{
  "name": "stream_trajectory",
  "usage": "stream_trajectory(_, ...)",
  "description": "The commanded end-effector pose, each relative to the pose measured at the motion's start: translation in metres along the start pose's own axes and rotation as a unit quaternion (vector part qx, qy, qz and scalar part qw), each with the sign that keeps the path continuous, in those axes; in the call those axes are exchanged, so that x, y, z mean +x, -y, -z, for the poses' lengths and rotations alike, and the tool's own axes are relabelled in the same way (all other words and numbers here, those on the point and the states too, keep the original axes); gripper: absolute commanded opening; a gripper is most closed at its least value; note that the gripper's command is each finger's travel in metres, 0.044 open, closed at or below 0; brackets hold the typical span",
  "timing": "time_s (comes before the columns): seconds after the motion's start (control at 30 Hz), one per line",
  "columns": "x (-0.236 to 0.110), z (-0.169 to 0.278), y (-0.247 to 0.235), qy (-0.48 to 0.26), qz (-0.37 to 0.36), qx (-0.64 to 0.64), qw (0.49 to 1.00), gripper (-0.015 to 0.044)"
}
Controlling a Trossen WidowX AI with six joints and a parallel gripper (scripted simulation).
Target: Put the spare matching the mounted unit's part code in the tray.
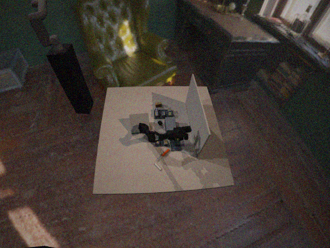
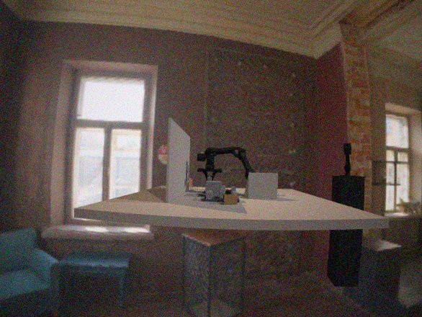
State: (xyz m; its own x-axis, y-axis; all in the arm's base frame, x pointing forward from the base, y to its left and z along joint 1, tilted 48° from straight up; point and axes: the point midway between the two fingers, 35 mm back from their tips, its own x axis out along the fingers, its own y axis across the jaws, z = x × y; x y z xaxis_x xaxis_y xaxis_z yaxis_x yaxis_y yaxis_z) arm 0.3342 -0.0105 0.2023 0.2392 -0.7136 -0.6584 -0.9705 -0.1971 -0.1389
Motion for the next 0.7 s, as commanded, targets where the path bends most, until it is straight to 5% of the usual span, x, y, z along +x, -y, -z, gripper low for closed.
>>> stream_trajectory(0.0,0.004,-0.001,-0.001,0.003,-0.002,-0.003,1.000,0.0000)
stream_trajectory(0.67,0.020,-0.001,-0.001,0.004,-0.003,-0.002,1.000,0.0000)
